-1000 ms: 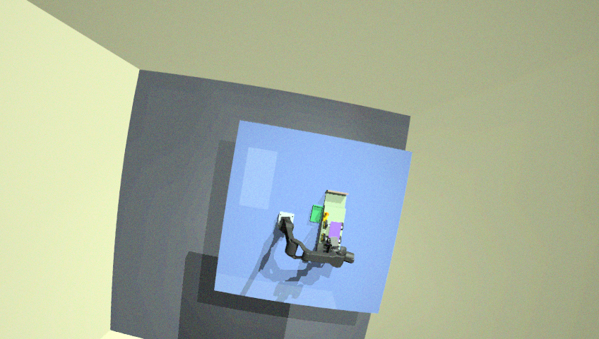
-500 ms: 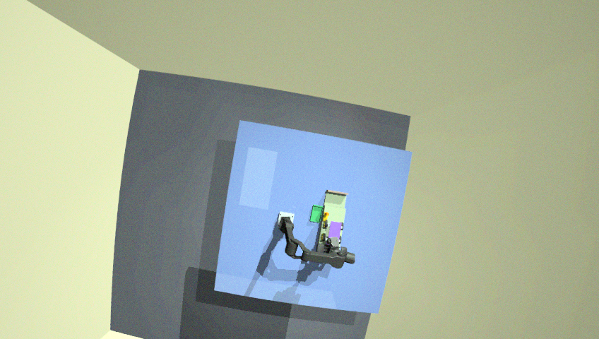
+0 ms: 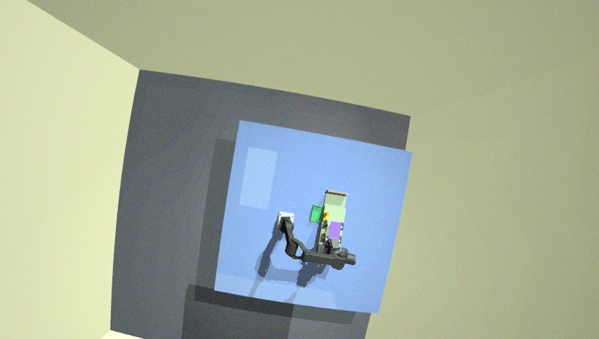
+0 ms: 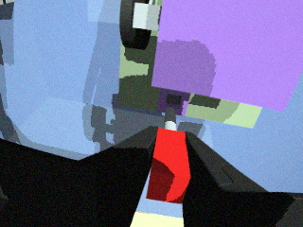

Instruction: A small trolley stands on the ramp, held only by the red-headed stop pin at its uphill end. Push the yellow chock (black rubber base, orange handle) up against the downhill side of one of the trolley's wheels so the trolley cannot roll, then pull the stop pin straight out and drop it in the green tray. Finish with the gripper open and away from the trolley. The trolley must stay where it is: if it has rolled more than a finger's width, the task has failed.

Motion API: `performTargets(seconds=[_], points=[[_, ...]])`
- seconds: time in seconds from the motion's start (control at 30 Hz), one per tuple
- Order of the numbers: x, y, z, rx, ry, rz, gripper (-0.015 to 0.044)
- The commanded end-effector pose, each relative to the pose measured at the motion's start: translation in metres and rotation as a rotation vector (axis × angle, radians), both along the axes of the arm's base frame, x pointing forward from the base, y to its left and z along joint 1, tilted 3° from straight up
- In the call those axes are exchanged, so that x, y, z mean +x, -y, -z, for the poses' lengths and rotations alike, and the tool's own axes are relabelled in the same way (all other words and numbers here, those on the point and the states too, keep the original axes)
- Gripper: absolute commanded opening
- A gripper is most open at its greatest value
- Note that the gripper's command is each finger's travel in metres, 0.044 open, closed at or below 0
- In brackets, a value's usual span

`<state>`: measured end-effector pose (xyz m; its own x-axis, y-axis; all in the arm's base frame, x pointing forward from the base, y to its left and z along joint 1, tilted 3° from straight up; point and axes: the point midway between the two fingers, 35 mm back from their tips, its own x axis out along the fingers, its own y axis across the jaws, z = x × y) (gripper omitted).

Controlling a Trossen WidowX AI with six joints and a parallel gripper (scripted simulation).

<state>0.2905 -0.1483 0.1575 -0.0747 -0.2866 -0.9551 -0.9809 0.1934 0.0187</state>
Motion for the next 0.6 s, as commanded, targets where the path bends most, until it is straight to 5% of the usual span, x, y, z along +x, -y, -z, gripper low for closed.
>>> performTargets(seconds=[0.0,0.57], points=[[0.0,0.002,-0.004,-0.007,0.003,0.004,0.0],[-0.005,0.031,-0.008,-0.01,0.002,0.004,0.0]])
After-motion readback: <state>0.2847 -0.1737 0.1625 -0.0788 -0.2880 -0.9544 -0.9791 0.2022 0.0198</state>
